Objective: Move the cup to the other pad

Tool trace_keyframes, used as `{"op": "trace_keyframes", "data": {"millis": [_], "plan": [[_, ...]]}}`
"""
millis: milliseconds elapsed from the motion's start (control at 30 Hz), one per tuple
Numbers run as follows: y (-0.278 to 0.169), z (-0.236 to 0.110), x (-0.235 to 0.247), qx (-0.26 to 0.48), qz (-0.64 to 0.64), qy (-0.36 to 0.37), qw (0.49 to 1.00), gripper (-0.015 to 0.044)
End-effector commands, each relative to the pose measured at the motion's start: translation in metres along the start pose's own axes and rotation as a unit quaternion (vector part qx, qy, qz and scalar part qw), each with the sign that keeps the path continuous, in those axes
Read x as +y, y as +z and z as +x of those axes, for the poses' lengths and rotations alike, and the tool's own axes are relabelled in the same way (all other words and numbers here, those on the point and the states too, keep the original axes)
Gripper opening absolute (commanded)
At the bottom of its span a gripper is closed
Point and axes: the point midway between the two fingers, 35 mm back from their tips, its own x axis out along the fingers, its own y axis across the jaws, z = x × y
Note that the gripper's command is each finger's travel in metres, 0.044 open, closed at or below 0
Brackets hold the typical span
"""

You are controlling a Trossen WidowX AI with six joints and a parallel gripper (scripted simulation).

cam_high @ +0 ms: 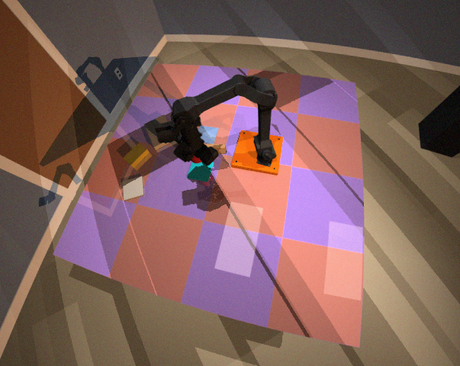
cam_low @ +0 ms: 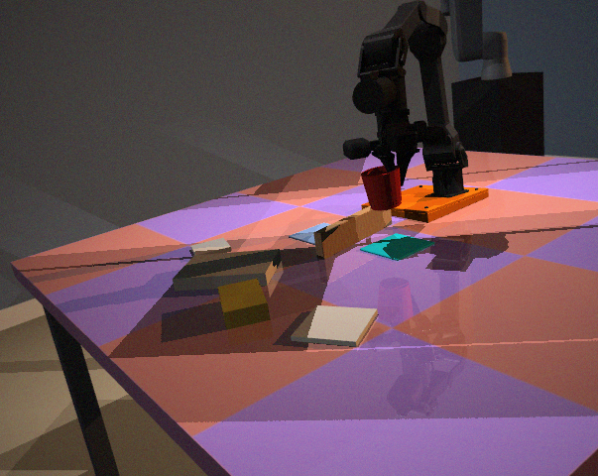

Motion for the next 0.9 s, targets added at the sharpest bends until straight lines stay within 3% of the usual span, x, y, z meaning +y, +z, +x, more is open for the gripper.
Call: {"op": "trace_keyframes", "data": {"millis": [0,867], "plan": [[0.007,-0.002,0.005,-0.003,0.002,0.001,1.000,0.0000],[0.015,0.020,0.011,-0.003,0.002,0.001,1.000,0.0000]]}}
